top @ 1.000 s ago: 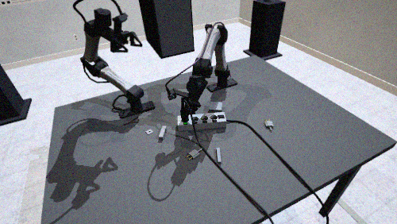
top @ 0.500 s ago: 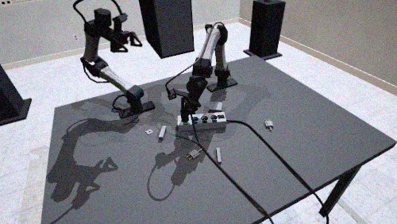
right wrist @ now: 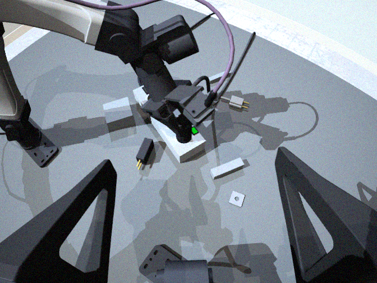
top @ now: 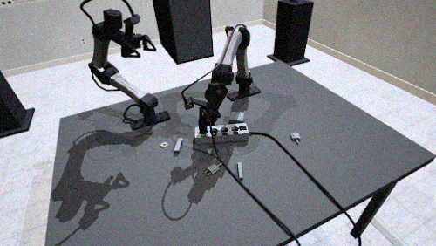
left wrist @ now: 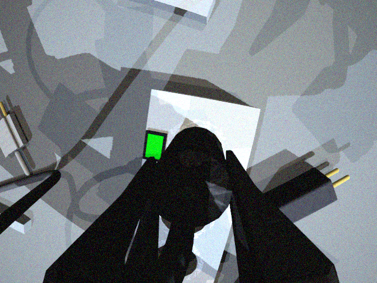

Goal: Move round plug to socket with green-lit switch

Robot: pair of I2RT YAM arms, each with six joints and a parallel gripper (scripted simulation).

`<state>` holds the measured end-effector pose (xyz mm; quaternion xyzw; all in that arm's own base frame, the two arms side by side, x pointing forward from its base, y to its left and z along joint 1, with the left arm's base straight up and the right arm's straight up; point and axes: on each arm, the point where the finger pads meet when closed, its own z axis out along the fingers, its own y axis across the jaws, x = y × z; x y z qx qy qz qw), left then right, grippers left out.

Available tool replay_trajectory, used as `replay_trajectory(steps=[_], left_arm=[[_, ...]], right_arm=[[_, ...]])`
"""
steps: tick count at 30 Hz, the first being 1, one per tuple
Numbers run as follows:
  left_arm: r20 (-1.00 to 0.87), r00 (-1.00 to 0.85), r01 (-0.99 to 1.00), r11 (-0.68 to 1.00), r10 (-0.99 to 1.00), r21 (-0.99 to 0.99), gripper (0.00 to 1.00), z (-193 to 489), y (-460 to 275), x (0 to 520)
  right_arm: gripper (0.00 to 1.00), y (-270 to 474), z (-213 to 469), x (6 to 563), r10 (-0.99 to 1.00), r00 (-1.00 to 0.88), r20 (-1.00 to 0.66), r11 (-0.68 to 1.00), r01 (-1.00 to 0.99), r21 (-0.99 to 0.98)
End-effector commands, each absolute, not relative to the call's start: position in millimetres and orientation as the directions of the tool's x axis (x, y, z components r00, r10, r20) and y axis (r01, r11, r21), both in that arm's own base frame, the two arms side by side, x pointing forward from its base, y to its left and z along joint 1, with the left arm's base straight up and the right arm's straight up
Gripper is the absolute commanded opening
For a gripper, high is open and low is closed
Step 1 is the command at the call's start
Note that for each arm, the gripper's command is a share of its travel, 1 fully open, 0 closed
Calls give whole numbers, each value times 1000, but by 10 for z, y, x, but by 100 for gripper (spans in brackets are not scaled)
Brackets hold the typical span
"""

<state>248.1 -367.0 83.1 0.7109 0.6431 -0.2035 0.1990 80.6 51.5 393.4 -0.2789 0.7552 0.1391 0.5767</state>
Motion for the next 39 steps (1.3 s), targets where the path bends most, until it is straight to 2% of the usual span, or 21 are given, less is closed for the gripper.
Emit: replay_trajectory(steps=[1,7,19,28,39], left_arm=[[-590,144,990,-115,794,88,33,1054,-3746,2481],[-614,143,990,-106,776,98,33,1007,-3692,2484],[-450,84,994,-104,889,-20,33,730,-3717,2479],[-572,110,994,-93,813,59,33,644,-3507,2396],[-354,53,994,-82,934,-68,33,316,-3430,2350]], right_arm=[[100,529,3960,832,-259,-181,-949,807,-580,-109],[100,529,3960,832,-259,-181,-949,807,-580,-109],[100,529,3960,832,-259,-181,-949,807,-580,-109],[100,529,3960,832,-259,-181,-949,807,-580,-109],[100,529,3960,832,-259,-181,-949,807,-580,-109]])
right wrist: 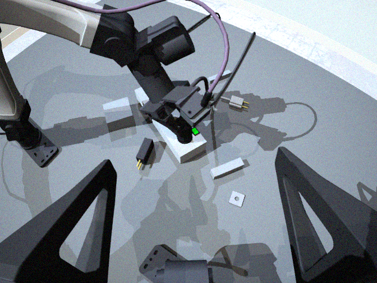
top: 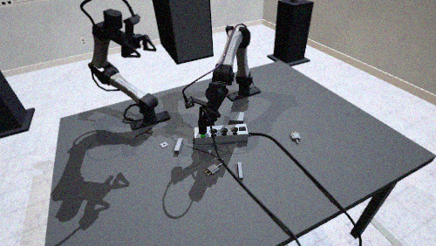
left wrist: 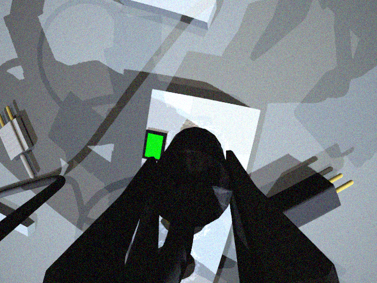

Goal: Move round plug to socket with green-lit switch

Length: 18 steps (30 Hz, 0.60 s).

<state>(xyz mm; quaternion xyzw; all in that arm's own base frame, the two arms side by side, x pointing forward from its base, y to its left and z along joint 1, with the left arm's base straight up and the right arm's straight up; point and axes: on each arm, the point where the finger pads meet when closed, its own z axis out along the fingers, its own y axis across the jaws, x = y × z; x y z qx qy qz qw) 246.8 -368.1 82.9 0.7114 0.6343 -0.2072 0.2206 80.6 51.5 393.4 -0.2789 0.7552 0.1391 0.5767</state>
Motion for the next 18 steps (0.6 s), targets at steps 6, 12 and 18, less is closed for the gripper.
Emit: replay_trajectory(steps=[6,12,18], left_arm=[[-358,63,994,-92,931,-63,33,256,-3375,2324],[-476,77,996,-86,876,4,33,174,-3320,2314],[-431,56,996,-79,901,-36,33,117,-3325,2267]], right_arm=[[100,529,3960,832,-259,-181,-949,807,-580,-109],[100,529,3960,832,-259,-181,-949,807,-580,-109],[100,529,3960,832,-259,-181,-949,807,-580,-109]])
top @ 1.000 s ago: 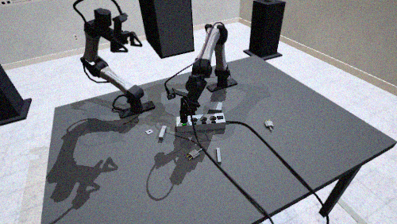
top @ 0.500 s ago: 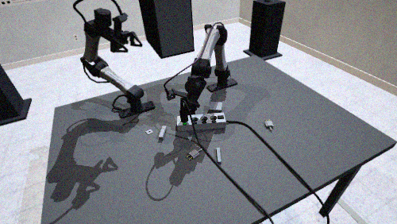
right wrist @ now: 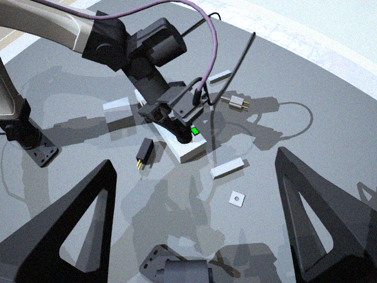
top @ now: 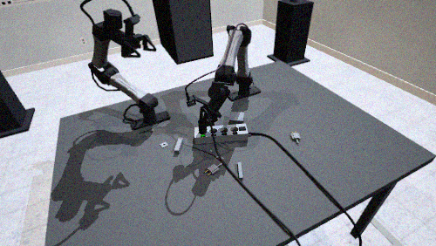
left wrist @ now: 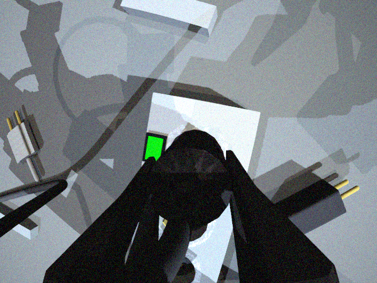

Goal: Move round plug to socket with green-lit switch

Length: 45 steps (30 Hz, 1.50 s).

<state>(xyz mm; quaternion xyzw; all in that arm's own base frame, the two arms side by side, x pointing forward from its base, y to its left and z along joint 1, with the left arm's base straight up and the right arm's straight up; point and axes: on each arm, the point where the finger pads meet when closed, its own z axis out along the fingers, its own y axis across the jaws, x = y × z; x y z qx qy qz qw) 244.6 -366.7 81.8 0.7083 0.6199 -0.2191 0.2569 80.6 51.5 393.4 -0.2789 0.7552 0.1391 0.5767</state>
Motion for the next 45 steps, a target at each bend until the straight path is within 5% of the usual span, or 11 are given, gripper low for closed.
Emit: replay_trajectory(steps=[1,45], left_arm=[[-419,56,996,-80,906,-38,33,147,-3355,2292],[-434,58,996,-80,899,-34,33,68,-3325,2263]], right_arm=[[100,529,3960,832,-259,-181,-949,807,-580,-109],[100,529,3960,832,-259,-181,-949,807,-580,-109]])
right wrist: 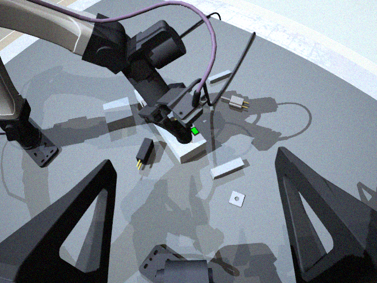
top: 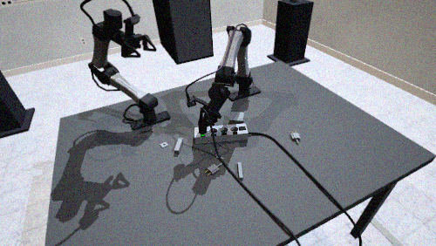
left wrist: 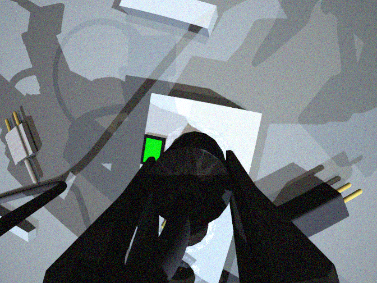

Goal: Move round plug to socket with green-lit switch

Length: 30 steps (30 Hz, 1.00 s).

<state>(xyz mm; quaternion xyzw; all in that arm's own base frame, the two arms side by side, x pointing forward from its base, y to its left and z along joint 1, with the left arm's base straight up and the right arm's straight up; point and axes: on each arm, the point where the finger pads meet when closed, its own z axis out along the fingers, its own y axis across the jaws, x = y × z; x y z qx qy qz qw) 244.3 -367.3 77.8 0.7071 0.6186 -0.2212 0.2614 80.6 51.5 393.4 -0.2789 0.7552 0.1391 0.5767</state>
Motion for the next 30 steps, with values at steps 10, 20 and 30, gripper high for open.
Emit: replay_trajectory(steps=[10,20,30], left_arm=[[-368,66,995,-91,927,-51,33,210,-3405,2346],[-486,64,997,-75,871,-4,33,72,-3292,2268],[-344,63,994,-91,937,-66,33,155,-3414,2340]], right_arm=[[100,529,3960,832,-259,-181,-949,807,-580,-109],[100,529,3960,832,-259,-181,-949,807,-580,-109],[100,529,3960,832,-259,-181,-949,807,-580,-109]])
